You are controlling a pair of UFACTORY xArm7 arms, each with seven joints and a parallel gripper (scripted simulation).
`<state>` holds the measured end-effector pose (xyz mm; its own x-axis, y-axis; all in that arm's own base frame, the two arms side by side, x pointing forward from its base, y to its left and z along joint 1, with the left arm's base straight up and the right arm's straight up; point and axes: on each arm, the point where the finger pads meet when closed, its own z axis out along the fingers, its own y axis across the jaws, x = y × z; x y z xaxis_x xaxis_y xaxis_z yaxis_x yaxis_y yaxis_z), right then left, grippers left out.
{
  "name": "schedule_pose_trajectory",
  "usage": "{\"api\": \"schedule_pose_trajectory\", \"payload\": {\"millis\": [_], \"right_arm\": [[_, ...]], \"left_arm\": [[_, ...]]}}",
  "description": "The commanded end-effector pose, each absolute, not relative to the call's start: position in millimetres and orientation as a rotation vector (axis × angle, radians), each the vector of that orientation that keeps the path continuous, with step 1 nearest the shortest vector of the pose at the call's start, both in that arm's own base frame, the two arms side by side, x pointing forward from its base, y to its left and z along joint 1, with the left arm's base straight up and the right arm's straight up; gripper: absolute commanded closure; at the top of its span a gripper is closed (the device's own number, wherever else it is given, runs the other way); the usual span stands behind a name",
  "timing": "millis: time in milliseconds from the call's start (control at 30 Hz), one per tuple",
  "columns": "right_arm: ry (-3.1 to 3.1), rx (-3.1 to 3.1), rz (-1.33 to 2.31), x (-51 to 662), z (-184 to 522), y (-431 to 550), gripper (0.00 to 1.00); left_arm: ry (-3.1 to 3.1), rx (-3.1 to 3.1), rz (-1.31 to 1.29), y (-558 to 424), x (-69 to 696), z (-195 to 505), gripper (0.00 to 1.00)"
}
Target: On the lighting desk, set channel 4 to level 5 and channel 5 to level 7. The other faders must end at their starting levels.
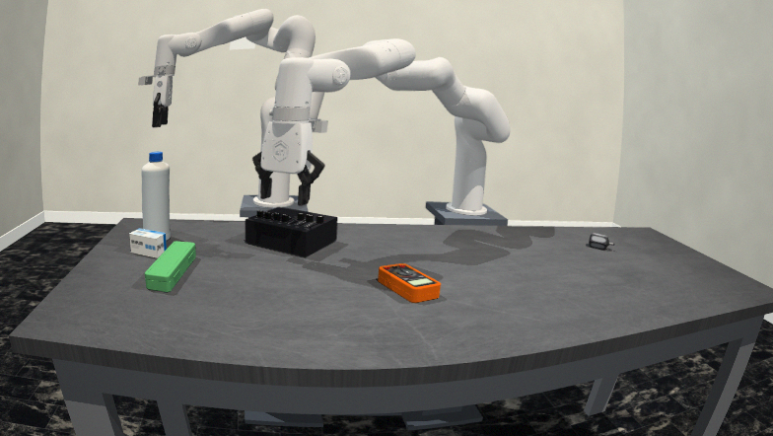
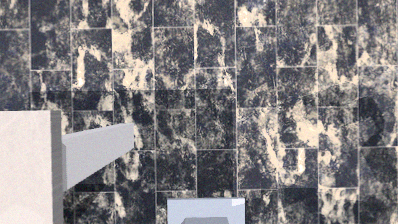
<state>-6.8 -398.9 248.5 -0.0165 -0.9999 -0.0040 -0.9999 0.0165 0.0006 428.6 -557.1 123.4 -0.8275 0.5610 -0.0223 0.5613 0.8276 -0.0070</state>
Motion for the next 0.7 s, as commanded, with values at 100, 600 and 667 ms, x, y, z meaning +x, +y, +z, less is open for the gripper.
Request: {"api": "schedule_pose_trajectory", "payload": {"millis": [100, 600, 667], "right_arm": [[2.24, -2.203, 0.0, -6.6, 250.0, -400.0, 0.0], [2.24, -2.203, 0.0, -6.6, 250.0, -400.0, 0.0], [2.24, -2.203, 0.0, -6.6, 250.0, -400.0, 0.0]], "left_arm": [[2.981, 0.915, -0.025, -558.0, 429.3, 126.2, 0.0], [3.112, 0.35, -0.002, -548.1, 364.5, 175.5, 0.0], [3.135, 0.134, 0.001, -541.1, 346.0, 187.8, 0.0]]}}
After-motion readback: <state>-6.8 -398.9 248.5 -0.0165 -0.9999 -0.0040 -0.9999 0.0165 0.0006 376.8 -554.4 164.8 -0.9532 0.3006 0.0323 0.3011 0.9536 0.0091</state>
